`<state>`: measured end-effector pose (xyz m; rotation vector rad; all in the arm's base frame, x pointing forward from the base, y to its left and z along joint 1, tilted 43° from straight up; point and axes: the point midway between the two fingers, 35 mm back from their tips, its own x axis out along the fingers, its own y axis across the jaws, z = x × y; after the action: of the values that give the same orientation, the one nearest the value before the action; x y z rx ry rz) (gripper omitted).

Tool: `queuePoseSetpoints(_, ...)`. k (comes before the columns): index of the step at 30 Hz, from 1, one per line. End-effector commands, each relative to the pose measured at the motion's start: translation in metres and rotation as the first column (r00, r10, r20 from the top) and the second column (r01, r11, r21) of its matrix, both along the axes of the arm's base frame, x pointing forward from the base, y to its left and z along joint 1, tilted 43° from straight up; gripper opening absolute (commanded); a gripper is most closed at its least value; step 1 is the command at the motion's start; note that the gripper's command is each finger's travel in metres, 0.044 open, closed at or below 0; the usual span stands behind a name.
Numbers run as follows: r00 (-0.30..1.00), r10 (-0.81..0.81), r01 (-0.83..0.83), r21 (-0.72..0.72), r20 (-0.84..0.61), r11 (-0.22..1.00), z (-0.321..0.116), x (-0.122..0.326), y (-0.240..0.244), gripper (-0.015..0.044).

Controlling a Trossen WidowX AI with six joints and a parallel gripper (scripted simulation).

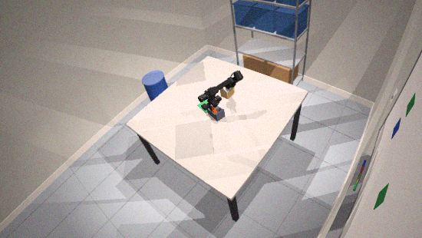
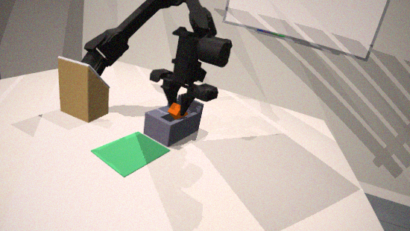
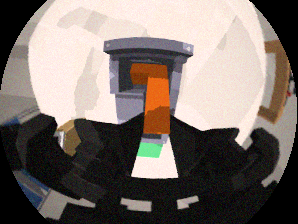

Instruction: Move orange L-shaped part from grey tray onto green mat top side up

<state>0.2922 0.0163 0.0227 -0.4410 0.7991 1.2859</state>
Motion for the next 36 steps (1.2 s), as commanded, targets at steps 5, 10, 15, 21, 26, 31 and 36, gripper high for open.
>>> queuePoseSetpoints(5, 1.0, 0.002, -0.002, 0.0, 0.001, 1.0, 0.002, 0.0, -0.002, 0.0)
queuePoseSetpoints(10, 1.0, 0.001, -0.001, 0.001, -0.001, 1.0, 0.007, -0.001, -0.007, 0.0)
queuePoseSetpoints(15, 1.0, 0.0, 0.0, 0.002, -0.002, 1.0, 0.013, -0.002, -0.012, 0.0)
queuePoseSetpoints(21, 1.0, 0.0, 0.0, 0.002, -0.003, 1.0, 0.02, -0.003, -0.019, 0.0)
queuePoseSetpoints(26, 1.0, 0.0, 0.0, 0.002, -0.004, 1.0, 0.026, -0.003, -0.024, 0.0)
queuePoseSetpoints(31, 1.0, -0.001, 0.001, 0.002, -0.004, 1.0, 0.032, -0.004, -0.029, 0.0)
queuePoseSetpoints(36, 1.0, -0.001, 0.001, 0.002, -0.005, 1.0, 0.037, -0.004, -0.035, 0.0)
